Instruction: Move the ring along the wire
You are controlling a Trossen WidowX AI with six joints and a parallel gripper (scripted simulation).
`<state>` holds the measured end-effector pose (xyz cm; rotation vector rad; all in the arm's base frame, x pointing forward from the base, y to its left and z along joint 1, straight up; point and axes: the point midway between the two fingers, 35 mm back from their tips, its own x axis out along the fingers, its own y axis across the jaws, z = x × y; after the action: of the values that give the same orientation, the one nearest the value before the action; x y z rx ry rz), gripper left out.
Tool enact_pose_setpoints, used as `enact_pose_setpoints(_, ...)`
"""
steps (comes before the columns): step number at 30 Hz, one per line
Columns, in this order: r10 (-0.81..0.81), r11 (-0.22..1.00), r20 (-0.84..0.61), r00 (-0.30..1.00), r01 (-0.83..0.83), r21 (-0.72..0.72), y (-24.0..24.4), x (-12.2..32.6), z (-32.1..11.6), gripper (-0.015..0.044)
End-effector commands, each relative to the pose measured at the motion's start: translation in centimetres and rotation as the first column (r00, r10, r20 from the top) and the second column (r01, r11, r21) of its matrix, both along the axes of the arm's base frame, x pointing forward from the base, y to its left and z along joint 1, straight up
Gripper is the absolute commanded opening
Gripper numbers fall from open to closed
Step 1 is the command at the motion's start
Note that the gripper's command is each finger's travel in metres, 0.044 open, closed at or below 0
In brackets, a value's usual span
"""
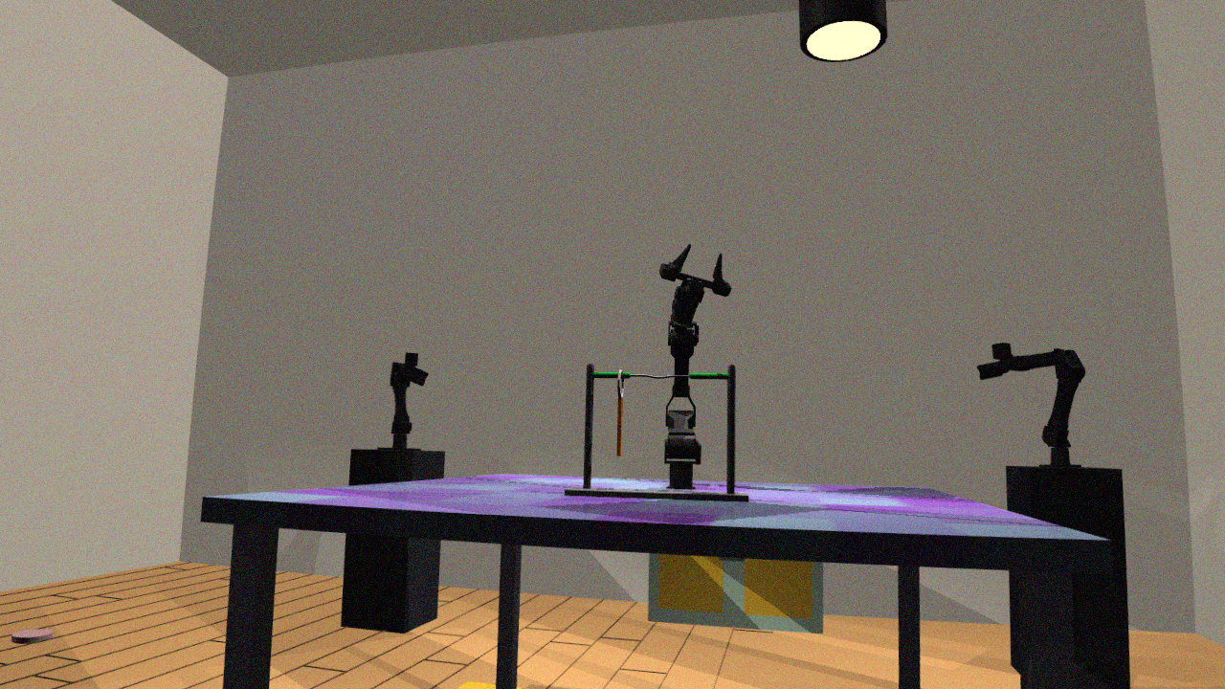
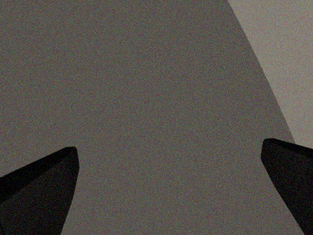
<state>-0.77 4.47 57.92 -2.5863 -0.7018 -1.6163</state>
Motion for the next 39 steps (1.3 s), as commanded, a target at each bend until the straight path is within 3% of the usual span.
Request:
enact_pose_setpoints(1,0.002,1.0,-0.002,1.0,-0.002,0.0,0.0,0.1,0.0,0.0374)
enact_pose_setpoints(9,0.108,0.994,-0.178,0.978,-0.102,0.041,1.2,6.8,-1.2,0.0164)
enact_pose_setpoints(17,0.261,0.96,-0.386,0.885,-0.196,0.2,0.5,15.0,-3.8,0.016)
enact_pose_setpoints(25,0.435,0.874,-0.506,0.745,-0.215,0.435,-2.3,21.9,-7.3,0.016)
enact_pose_setpoints(32,0.596,0.738,-0.515,0.616,-0.167,0.654,-6.0,26.8,-11.2,0.016)
enact_pose_setpoints(39,0.746,0.534,-0.426,0.512,-0.076,0.842,-10.5,30.3,-15.7,0.016)
